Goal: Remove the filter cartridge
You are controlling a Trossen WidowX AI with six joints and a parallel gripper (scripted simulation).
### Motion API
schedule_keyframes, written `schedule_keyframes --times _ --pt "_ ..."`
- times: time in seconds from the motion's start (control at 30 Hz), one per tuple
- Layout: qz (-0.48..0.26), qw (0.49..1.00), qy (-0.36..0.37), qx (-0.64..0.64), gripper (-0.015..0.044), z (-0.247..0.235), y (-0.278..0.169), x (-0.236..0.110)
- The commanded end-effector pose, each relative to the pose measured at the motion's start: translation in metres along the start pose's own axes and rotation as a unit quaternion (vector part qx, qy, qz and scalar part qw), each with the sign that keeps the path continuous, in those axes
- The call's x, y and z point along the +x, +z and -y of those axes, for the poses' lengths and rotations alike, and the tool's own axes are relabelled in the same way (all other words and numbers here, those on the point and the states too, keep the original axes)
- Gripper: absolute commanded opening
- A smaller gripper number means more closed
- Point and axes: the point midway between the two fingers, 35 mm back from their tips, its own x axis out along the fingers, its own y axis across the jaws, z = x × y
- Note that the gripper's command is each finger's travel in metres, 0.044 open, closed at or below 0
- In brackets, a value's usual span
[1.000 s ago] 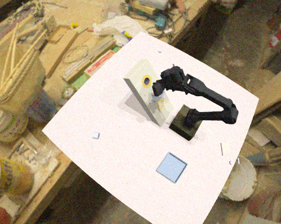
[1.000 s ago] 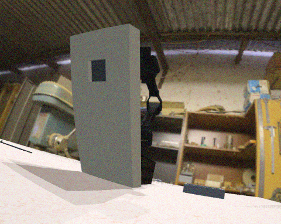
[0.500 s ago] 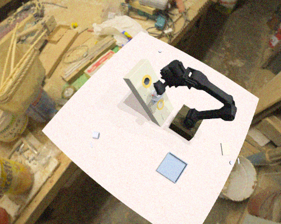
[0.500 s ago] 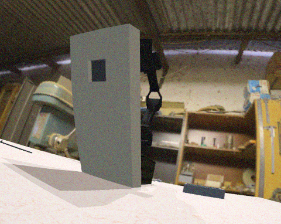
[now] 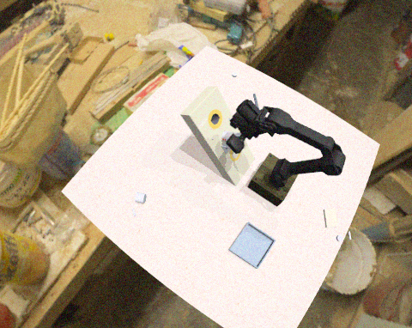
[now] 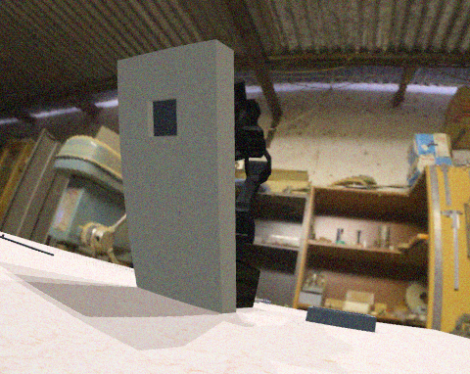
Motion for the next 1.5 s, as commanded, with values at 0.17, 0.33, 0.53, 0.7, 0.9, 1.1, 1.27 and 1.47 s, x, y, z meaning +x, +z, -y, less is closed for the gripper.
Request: schedule_keyframes --times 0.17,0.33,0.53,0.7,0.9,1.1,1.27,1.47 --pt "-0.004 1.0 0.002 -0.004 0.0305 -0.001 -0.002 0.016" --pt "-0.004 1.0 0.002 -0.004 0.0305 -0.001 -0.002 0.024" --pt "-0.004 1.0 0.002 -0.004 0.0305 -0.001 -0.002 0.033" --pt "-0.004 1.0 0.002 -0.004 0.0305 -0.001 -0.003 0.041" --pt "-0.001 1.0 0.0 0.0 0.0278 0.0 -0.001 0.038" --pt "-0.001 1.0 0.0 0.0 0.0238 0.0 -0.001 0.038" --pt "-0.001 1.0 0.0 0.0 0.0205 0.0 -0.001 0.038" --pt "-0.001 1.0 0.0 0.0 0.0086 0.0 -0.001 0.038"
